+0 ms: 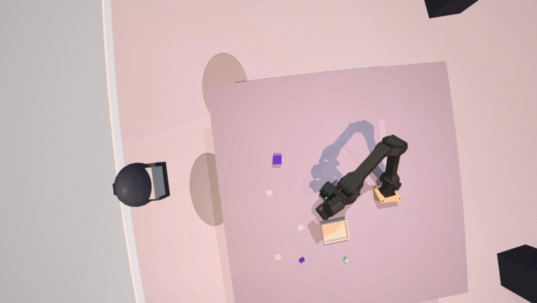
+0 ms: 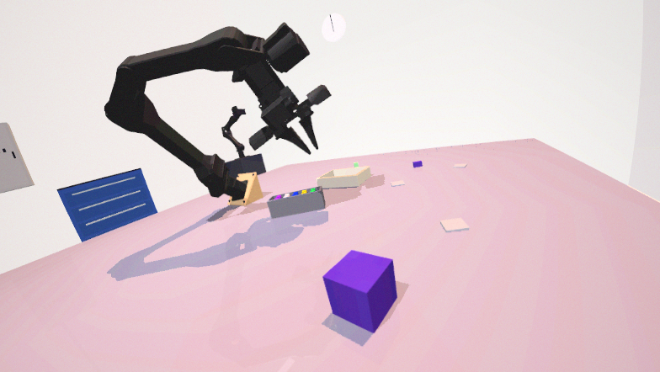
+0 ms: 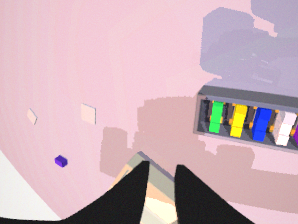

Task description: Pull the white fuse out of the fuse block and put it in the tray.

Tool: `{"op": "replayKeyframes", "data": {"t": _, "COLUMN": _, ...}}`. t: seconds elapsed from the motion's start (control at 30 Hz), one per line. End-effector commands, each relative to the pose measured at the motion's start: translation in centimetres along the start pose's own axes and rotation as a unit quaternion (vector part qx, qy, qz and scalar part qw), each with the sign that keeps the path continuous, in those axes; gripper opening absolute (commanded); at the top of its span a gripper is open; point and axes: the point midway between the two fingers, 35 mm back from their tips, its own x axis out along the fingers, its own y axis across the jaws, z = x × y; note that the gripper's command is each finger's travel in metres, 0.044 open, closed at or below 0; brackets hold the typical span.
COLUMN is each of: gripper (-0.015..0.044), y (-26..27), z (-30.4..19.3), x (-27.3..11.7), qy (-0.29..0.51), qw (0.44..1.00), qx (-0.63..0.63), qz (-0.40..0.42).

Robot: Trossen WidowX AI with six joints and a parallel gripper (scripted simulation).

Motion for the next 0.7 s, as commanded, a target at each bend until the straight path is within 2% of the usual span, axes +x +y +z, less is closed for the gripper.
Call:
{"op": "replayKeyframes", "data": {"t": 0.0, "gripper": 0.0074, "y": -6.7, "z": -0.4, "x": 1.5, "qy": -0.057, "qw": 0.986, "qx": -0.026, "qz": -0.154}}
{"op": "replayKeyframes", "data": {"t": 0.13, "gripper": 0.0074, "y": -8.2, "z": 0.8, "x": 1.3, "qy": -0.076, "qw": 0.978, "qx": -0.036, "qz": -0.19}}
{"op": "replayKeyframes", "data": {"t": 0.67, "gripper": 0.0074, "y": -8.2, "z": 0.8, "x": 1.7, "qy": -0.076, "qw": 0.978, "qx": -0.036, "qz": -0.19}}
